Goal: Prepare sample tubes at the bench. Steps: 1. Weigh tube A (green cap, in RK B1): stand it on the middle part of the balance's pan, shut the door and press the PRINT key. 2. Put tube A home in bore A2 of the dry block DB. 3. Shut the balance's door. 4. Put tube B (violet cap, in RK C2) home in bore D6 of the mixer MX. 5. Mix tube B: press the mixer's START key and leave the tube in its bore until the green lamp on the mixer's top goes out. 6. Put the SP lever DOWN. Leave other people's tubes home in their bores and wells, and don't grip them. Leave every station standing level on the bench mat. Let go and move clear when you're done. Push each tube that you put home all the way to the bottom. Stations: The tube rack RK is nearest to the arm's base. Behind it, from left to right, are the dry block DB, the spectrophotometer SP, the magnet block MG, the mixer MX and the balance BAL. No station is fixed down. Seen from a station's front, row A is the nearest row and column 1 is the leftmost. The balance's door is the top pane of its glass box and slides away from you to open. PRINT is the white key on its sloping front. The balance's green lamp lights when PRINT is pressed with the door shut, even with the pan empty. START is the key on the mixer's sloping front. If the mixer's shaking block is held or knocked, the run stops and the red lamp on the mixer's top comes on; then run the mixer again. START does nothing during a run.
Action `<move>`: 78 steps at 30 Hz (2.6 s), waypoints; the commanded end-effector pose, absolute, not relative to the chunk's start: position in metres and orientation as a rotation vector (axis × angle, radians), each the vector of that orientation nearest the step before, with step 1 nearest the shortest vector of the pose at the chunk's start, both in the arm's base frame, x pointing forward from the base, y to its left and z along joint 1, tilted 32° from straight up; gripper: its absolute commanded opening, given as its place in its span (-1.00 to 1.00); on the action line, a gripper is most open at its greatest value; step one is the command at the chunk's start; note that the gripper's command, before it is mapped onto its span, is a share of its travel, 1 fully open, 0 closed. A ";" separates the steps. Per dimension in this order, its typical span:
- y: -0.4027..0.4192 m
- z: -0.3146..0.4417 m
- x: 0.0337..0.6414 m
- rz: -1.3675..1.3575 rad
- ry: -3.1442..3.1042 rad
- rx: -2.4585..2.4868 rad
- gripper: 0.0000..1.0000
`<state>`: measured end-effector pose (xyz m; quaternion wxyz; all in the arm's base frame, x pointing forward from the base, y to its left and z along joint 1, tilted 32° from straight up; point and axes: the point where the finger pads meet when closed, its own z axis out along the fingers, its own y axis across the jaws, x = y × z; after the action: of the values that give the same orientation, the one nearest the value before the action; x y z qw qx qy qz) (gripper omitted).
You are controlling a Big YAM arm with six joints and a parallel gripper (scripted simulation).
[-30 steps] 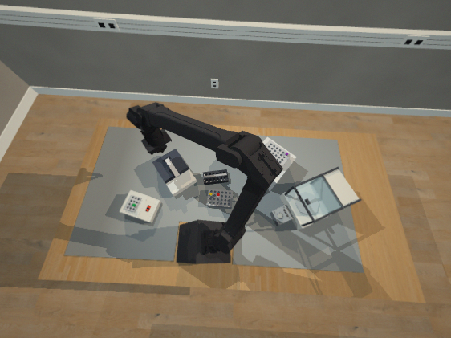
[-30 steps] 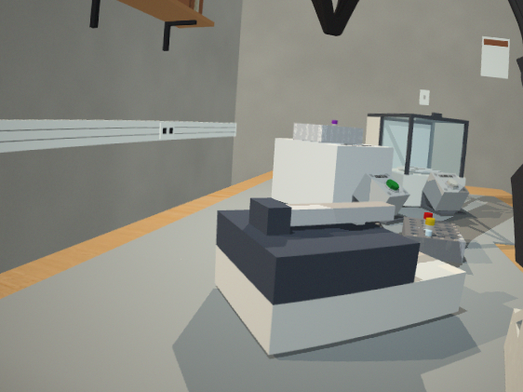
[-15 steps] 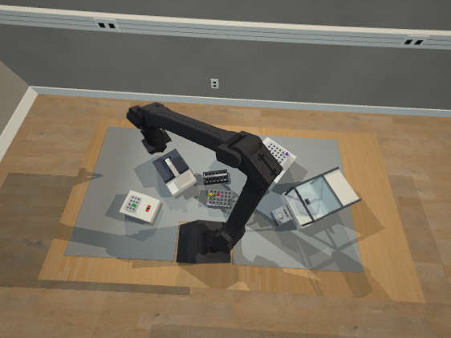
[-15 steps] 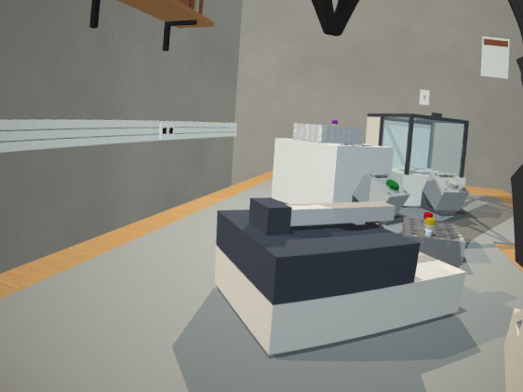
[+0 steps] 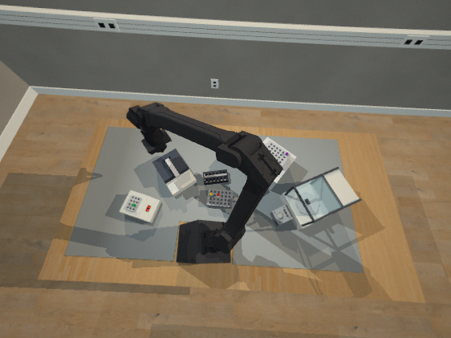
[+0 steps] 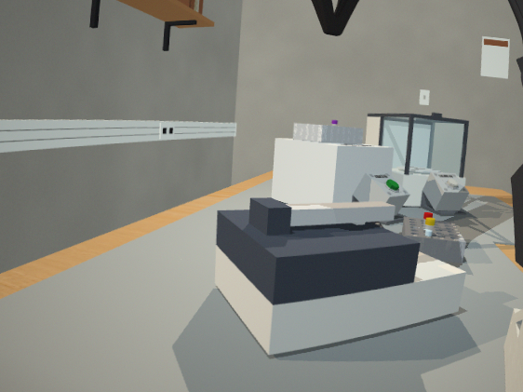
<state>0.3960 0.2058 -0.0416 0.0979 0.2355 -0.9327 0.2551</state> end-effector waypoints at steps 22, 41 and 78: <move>0.169 -0.069 0.377 0.747 -2.780 0.690 -1.00; 0.143 -0.101 0.369 0.738 -2.822 0.687 -1.00; 0.107 -0.146 0.340 0.754 -2.752 0.691 -1.00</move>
<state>0.3377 0.1127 -0.1385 0.1031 0.2354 -0.9317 0.2568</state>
